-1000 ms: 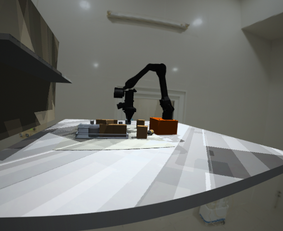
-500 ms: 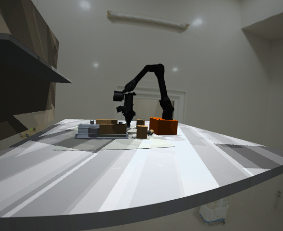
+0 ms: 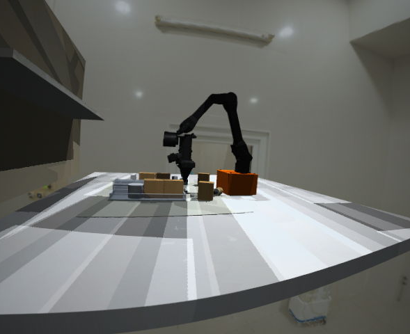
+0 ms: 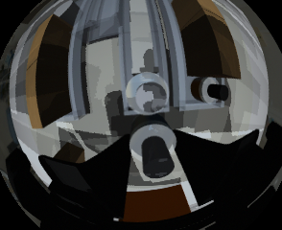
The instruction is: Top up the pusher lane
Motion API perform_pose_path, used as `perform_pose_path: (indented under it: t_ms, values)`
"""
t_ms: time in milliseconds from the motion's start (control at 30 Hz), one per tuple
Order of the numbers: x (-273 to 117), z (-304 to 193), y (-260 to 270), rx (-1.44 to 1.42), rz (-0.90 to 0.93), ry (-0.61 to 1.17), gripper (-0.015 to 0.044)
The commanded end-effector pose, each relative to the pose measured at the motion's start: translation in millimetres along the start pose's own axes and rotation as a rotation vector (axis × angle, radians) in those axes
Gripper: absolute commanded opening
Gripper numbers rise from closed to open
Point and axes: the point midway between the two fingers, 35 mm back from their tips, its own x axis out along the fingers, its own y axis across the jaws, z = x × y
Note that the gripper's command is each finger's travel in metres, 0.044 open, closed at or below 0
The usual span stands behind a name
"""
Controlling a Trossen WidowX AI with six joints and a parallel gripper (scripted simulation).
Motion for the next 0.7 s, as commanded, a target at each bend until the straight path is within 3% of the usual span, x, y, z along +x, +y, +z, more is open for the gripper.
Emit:
perform_pose_path:
  t_ms: [0, 667]
  values:
    - [-1.0, 2.5, 0.5, 0.005, 0.003, -0.003, 0.0000]
    - [-1.1, 9.5, 0.4, 0.005, 0.003, -0.003, 0.0000]
